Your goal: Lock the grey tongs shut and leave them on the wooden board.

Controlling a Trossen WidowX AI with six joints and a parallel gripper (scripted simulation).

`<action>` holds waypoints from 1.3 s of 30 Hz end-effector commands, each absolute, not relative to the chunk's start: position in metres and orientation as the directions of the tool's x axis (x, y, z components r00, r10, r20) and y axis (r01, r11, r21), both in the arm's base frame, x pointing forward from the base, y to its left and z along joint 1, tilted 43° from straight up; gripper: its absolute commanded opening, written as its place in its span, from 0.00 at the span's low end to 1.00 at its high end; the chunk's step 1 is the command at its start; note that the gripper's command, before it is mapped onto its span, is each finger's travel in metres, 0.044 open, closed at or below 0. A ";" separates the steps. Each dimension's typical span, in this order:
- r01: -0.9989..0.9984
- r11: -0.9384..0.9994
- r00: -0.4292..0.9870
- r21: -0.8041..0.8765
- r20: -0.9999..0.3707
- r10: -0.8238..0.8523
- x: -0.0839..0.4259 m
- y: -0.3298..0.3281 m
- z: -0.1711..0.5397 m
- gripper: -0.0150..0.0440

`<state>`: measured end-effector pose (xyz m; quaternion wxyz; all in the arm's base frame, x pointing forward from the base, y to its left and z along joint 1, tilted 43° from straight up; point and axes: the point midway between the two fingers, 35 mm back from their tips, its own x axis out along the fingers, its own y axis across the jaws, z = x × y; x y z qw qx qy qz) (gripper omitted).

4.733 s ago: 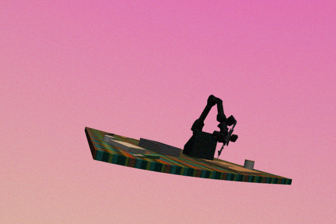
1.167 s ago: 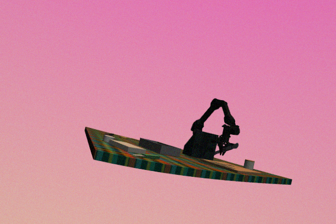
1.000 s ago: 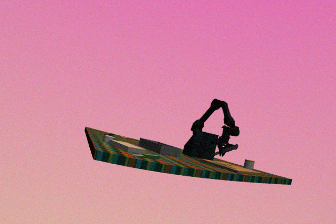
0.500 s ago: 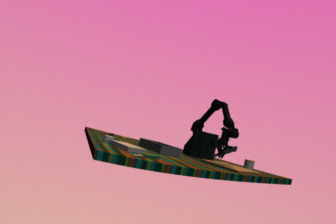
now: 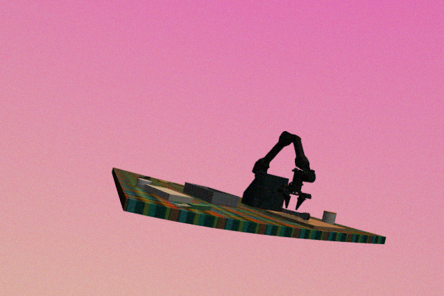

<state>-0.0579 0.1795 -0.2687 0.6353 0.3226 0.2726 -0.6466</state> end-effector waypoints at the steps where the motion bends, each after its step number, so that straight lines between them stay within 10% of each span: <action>1: 0.997 -0.045 0.014 0.056 -0.764 -0.644 -0.058 0.180 -0.268 0.93; 39: 0.997 -0.056 0.008 0.060 -0.755 -0.656 -0.035 0.170 -0.053 1.00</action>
